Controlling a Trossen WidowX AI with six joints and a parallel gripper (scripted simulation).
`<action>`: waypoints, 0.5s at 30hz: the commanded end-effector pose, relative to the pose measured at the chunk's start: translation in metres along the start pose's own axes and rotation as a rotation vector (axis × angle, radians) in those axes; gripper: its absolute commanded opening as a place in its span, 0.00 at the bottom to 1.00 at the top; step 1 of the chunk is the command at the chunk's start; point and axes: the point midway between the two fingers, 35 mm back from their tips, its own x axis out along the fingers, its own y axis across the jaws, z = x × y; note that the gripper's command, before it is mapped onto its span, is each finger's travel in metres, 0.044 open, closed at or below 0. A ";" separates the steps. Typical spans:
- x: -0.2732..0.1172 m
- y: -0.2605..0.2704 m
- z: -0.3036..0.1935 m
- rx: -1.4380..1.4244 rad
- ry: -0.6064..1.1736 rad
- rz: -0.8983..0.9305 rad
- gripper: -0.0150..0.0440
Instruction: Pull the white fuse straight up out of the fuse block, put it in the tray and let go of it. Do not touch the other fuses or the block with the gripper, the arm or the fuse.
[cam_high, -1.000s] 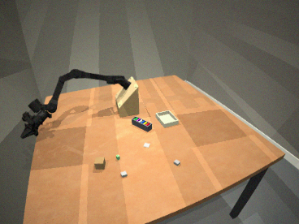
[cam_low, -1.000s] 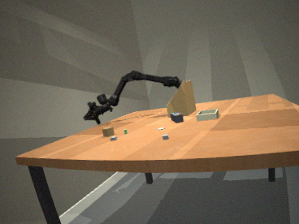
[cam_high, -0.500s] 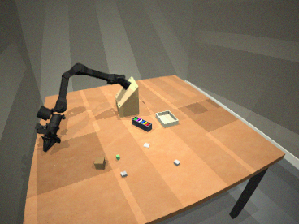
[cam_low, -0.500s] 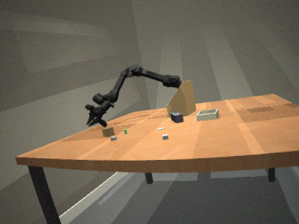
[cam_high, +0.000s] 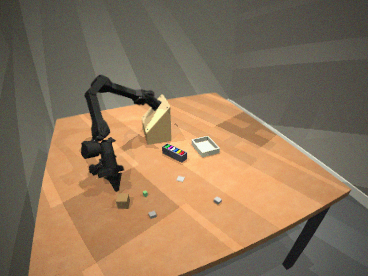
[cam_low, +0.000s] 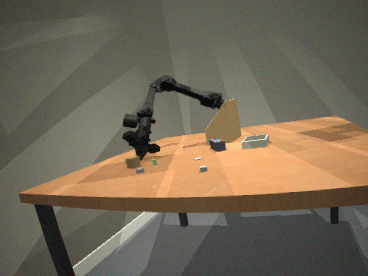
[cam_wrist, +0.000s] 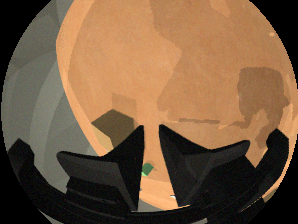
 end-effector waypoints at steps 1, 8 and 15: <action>-0.001 -0.014 -0.066 -0.034 0.086 -0.115 0.37; -0.028 -0.053 -0.173 -0.153 0.194 -0.334 0.37; -0.077 -0.108 -0.248 -0.374 0.199 -0.534 0.37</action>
